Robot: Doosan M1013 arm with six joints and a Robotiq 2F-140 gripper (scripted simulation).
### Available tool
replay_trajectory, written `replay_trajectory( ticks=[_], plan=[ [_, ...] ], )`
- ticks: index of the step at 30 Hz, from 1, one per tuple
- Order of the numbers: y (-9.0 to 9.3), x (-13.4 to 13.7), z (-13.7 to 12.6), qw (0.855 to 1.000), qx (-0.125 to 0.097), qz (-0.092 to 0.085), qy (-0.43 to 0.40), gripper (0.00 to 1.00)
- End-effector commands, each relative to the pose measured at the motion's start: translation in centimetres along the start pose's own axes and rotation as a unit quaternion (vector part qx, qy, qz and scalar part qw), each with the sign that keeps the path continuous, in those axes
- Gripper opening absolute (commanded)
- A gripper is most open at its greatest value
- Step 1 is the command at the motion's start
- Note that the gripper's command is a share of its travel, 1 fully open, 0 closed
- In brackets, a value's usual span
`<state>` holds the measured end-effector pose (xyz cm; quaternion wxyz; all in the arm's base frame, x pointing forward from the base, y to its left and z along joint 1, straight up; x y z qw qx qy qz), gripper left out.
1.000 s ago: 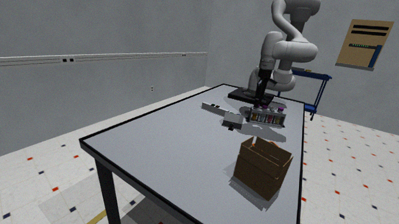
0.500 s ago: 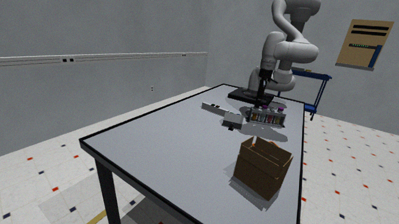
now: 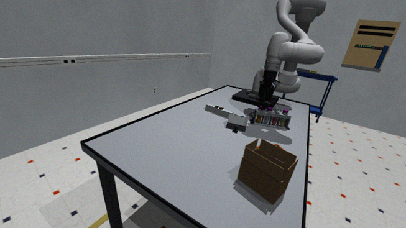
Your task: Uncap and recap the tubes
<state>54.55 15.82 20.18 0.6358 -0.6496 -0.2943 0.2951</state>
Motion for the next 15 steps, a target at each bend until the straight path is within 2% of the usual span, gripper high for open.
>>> replay_trajectory(
  ticks=[1,2,3,15],
  plan=[
    [-0.07,-0.07,-0.17,1.000,0.007,-0.004,-0.015,0.30],
    [-0.07,-0.07,-0.17,1.000,0.007,-0.004,-0.015,0.30],
    [-0.11,-0.07,-0.17,1.000,0.007,-0.004,-0.015,0.41],
    [-0.12,-0.07,-0.17,1.000,0.007,-0.004,-0.015,0.41]
  ],
)
Point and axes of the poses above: the point where the finger pads meet when closed, its own y axis out along the fingers, its own x axis across the jaws, z = x × y, the point moved 10 cm from there along -y, back along the fingers, and after that the axes turned 3 degrees about y, right-handed, at the moved point
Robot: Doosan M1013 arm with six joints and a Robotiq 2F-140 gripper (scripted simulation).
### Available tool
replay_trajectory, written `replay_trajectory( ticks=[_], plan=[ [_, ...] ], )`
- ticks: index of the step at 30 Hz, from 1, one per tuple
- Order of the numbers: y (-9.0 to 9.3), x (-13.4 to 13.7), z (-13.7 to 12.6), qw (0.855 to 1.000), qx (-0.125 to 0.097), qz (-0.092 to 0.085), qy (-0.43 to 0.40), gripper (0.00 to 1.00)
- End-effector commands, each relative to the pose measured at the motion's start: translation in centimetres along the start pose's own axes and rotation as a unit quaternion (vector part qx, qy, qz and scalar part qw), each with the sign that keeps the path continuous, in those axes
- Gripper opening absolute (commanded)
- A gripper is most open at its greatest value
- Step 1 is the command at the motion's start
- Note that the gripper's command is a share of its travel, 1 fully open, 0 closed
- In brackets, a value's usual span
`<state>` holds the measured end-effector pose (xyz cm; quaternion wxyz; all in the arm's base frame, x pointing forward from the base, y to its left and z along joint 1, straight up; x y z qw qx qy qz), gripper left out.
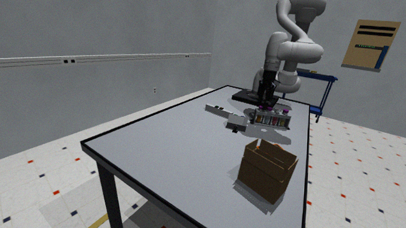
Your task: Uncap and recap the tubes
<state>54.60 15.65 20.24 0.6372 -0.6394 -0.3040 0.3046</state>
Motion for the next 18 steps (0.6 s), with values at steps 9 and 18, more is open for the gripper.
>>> replay_trajectory(
  ticks=[9,18],
  plan=[
    [-0.05,0.03,-0.02,0.964,0.000,-0.001,0.266,0.41],
    [-0.05,0.01,-0.04,0.886,0.001,-0.001,0.463,0.41]
  ],
)
Point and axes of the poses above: the point where the finger pads meet when closed, its own y axis out along the fingers, its own x axis across the jaws, z = x × y, the point moved 10 cm from there along -y, back along the fingers, and after that the axes turned 3 degrees about y, right-handed, at the moved point
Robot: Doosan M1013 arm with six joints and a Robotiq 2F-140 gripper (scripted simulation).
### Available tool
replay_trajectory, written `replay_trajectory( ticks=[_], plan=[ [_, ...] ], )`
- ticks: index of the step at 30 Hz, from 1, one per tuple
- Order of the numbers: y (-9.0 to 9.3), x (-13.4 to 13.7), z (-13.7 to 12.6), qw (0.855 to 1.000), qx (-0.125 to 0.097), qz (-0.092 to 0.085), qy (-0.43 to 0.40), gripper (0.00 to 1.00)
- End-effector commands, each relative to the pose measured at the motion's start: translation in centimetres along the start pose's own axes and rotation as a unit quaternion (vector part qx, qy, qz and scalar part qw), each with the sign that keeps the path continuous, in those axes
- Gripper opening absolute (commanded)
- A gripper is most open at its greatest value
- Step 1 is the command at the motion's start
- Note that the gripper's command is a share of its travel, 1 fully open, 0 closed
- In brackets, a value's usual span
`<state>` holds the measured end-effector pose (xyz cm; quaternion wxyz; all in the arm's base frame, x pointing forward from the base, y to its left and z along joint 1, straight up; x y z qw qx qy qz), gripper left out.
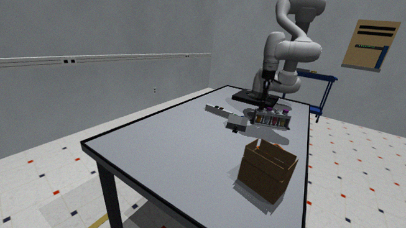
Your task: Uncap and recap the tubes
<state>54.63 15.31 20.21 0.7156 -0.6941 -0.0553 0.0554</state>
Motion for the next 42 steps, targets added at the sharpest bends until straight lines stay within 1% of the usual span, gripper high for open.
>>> replay_trajectory(
  ticks=[1,2,9,10,24,28,32,35,38,40,42],
  plan=[
    [-0.06,0.05,0.33,0.990,-0.015,-0.002,0.138,0.41],
    [-0.06,0.06,0.35,0.988,-0.016,-0.002,0.156,0.41],
    [-0.06,0.06,0.36,0.988,-0.016,-0.002,0.156,0.41],
    [-0.06,0.06,0.36,0.988,-0.016,-0.002,0.156,0.30],
    [-0.07,0.06,0.35,0.988,-0.016,-0.002,0.156,0.30],
    [-0.08,0.06,0.36,0.998,-0.016,0.000,0.057,0.30],
    [-0.08,0.06,0.36,0.999,-0.016,0.001,-0.043,0.30],
    [-0.09,0.06,0.36,0.993,-0.016,0.003,-0.118,0.30],
    [-0.09,0.06,0.36,0.981,-0.016,0.004,-0.192,0.30],
    [-0.09,0.06,0.36,0.981,-0.016,0.004,-0.192,0.30],
    [-0.08,0.06,0.36,0.970,-0.016,0.005,-0.241,0.30]
  ],
)
Point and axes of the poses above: the point where the finger pads meet when closed, its own y axis out along the fingers, its own x axis across the jaws, z = x × y, the point moved 10 cm from there along -y, back along the fingers, and after that the axes turned 3 degrees about y, right-handed, at the moved point
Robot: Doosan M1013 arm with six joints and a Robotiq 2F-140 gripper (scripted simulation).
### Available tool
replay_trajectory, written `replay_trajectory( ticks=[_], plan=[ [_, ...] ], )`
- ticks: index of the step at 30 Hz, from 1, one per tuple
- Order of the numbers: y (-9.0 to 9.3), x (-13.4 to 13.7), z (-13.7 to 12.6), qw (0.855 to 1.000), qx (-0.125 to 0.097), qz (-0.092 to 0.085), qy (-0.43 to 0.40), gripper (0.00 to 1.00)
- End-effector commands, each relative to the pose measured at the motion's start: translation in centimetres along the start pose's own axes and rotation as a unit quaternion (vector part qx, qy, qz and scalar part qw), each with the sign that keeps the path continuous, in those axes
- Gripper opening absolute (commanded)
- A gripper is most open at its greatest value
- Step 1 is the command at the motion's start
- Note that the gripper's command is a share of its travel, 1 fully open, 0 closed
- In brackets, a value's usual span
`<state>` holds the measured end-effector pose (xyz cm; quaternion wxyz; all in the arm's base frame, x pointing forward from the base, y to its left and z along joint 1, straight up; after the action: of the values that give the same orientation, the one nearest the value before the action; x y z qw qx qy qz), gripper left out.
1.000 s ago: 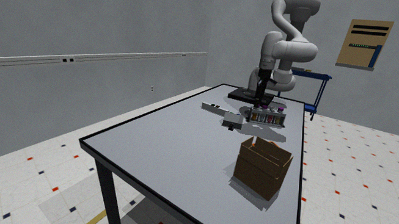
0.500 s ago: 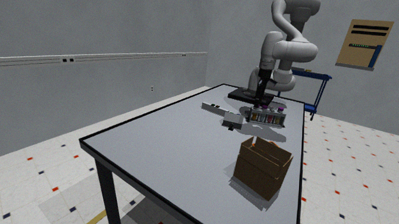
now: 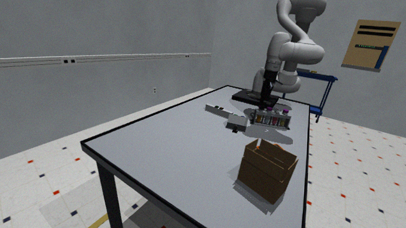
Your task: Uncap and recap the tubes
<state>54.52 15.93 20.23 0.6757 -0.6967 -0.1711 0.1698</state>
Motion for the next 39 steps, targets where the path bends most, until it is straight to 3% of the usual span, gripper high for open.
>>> replay_trajectory(
  ticks=[1,5,12,13,25,28,30,32,34,39],
  plan=[
    [-0.06,-0.02,-0.29,0.995,0.013,-0.004,-0.103,0.30],
    [-0.07,-0.02,-0.29,0.980,0.013,-0.005,-0.200,0.30],
    [-0.07,-0.02,-0.29,0.980,0.013,-0.005,-0.200,0.30],
    [-0.10,-0.02,-0.29,0.980,0.013,-0.005,-0.200,0.41],
    [-0.11,-0.02,-0.28,0.980,0.012,-0.005,-0.200,0.41],
    [-0.10,-0.02,-0.29,0.997,0.013,-0.004,-0.076,0.41],
    [-0.10,-0.02,-0.29,1.000,0.013,-0.003,-0.026,0.41],
    [-0.10,-0.02,-0.29,1.000,0.013,-0.003,-0.026,0.41],
    [-0.10,-0.02,-0.29,0.998,0.014,-0.002,0.068,0.41],
    [-0.10,-0.03,-0.31,0.983,0.015,-0.001,0.181,0.41]
  ],
)
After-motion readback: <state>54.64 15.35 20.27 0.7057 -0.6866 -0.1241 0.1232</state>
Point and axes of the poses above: the point where the finger pads meet when closed, its own y axis out along the fingers, its own x axis across the jaws, z = x × y, the point moved 10 cm from there along -y, back along the fingers, and after that the axes turned 3 degrees about y, right-handed, at the moved point
